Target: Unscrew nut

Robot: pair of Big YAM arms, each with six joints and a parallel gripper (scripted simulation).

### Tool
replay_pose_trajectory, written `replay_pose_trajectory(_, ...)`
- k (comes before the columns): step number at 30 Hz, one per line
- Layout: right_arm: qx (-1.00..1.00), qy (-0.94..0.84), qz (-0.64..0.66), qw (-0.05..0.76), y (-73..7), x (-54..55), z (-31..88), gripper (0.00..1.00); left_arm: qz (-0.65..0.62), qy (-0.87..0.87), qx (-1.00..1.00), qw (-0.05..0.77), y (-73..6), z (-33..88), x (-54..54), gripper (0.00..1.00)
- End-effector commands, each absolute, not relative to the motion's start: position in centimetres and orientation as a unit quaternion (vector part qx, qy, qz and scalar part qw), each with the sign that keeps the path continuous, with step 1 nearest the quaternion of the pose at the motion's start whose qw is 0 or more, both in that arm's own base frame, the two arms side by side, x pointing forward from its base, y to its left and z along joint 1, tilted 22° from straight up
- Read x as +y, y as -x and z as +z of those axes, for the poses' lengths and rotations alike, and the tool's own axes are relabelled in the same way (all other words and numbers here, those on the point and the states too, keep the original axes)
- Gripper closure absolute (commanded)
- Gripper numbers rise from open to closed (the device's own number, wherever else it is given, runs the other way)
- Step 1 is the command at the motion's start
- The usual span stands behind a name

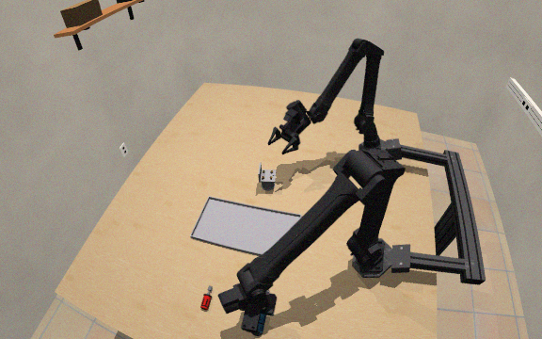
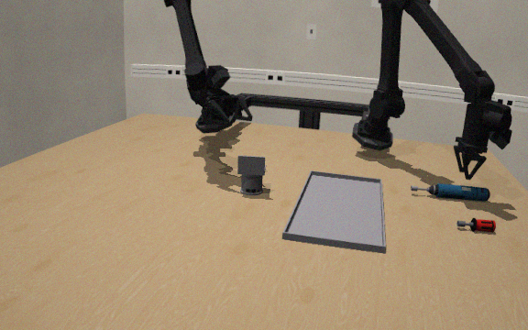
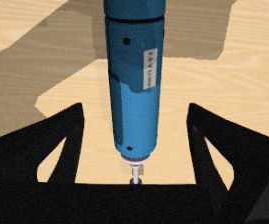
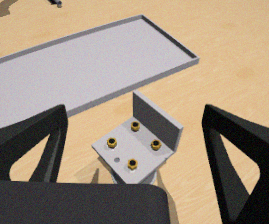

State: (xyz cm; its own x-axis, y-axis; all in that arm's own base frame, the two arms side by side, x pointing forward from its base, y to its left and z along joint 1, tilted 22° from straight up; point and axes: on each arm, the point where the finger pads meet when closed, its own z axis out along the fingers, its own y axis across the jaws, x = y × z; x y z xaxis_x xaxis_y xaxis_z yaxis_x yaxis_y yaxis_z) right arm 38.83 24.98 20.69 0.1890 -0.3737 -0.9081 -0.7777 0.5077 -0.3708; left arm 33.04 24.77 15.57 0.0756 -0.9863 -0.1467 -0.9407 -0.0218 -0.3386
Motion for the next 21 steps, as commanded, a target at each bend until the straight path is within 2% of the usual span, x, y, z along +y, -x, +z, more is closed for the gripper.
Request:
replay_pose_trajectory(1, 0.621, 0.466, 0.167, 0.608, -39.4, 25.2, 20.6, 0.14, -0.067, 0.709, 0.675, 0.191, -33.6, 16.9, 25.3, 0.35)
replay_pose_trajectory(6, 0.600, 0.467, 0.166, 0.628, -39.4, 25.9, 23.6, 0.14, -0.067, 0.709, 0.675, 0.191, -33.6, 16.9, 25.3, 0.35)
replay_pose_trajectory(18, 0.607, 0.466, 0.163, 0.622, -39.1, 25.4, 22.8, 0.14, -0.067, 0.709, 0.675, 0.191, -33.6, 16.9, 25.3, 0.35)
replay_pose_trajectory(21, 0.635, 0.445, 0.153, 0.613, -41.9, 24.0, 23.5, 0.14, -0.067, 0.709, 0.675, 0.191, -33.6, 16.9, 25.3, 0.35)
